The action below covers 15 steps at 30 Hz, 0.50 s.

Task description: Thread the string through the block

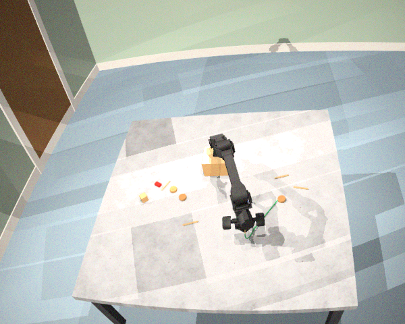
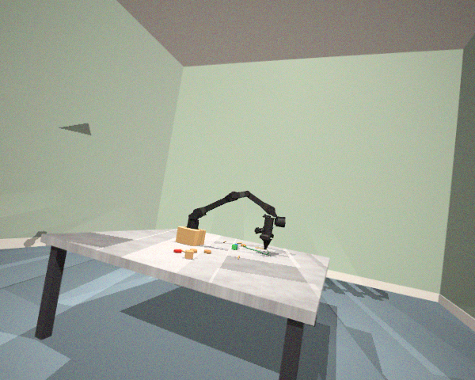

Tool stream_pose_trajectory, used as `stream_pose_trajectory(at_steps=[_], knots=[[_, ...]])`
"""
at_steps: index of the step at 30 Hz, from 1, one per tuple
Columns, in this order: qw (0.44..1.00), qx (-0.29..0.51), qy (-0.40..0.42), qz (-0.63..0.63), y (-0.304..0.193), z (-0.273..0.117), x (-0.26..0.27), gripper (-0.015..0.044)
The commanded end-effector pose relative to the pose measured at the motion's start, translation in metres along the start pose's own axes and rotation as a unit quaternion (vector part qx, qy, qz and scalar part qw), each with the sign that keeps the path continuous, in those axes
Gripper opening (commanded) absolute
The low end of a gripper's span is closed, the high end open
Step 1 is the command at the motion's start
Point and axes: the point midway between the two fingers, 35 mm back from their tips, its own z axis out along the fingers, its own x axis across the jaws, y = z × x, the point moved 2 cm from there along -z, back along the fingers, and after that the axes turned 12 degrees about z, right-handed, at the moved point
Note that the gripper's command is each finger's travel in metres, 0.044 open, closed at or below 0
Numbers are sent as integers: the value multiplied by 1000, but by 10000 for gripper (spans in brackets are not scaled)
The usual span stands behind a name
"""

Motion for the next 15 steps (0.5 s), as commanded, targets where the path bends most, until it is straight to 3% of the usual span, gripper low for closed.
stream_pose_trajectory(at_steps=[1,15], knots=[[1000,1,1,-1,1,3,5,0],[1000,0,2,-1,7,14,18,0]])
